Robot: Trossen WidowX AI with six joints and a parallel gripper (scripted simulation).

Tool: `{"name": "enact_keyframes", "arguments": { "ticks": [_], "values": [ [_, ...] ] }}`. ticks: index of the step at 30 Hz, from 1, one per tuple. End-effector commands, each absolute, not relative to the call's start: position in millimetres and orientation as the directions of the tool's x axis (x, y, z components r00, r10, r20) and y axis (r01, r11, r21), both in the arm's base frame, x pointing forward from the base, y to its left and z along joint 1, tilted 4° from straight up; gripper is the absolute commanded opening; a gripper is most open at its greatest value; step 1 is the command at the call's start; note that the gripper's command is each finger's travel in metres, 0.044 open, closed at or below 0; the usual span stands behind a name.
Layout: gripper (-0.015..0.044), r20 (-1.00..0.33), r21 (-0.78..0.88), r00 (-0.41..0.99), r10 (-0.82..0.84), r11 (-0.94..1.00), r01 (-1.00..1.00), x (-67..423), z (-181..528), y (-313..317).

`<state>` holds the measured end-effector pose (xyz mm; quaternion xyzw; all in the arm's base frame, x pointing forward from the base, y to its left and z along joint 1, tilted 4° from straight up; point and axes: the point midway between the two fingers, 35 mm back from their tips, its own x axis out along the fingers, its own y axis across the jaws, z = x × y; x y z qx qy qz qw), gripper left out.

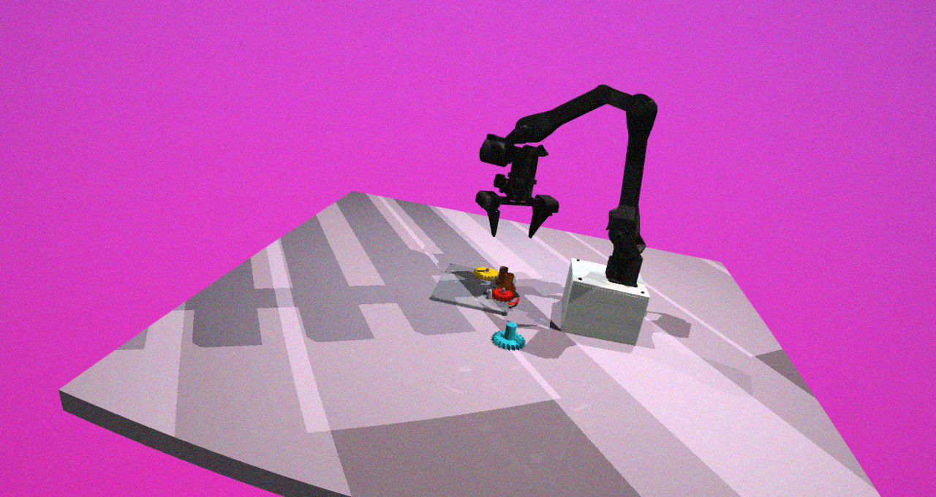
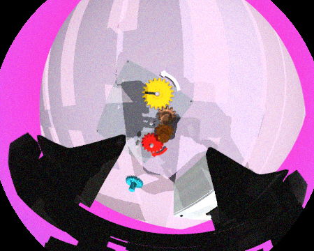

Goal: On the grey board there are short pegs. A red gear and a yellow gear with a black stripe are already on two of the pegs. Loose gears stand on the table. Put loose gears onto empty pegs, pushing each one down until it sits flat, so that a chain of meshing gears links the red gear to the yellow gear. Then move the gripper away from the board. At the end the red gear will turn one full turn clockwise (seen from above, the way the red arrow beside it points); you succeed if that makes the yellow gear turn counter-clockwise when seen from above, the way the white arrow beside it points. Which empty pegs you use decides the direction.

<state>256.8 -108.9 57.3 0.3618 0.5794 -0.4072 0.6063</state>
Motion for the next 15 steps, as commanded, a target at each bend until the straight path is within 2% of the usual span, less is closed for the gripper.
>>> {"name": "enact_keyframes", "arguments": {
  "ticks": [1,9,15],
  "values": [
    [0.0440,-0.997,-0.033,-0.003,-0.074,0.401,0.916,256.5,57.7,-108.7],
    [0.0440,-0.997,-0.032,-0.003,-0.074,0.401,0.916,257.7,57.9,-106.7],
    [0.0440,-0.998,-0.019,0.005,-0.060,0.402,0.915,286.1,63.3,-36.7]
  ]
}}
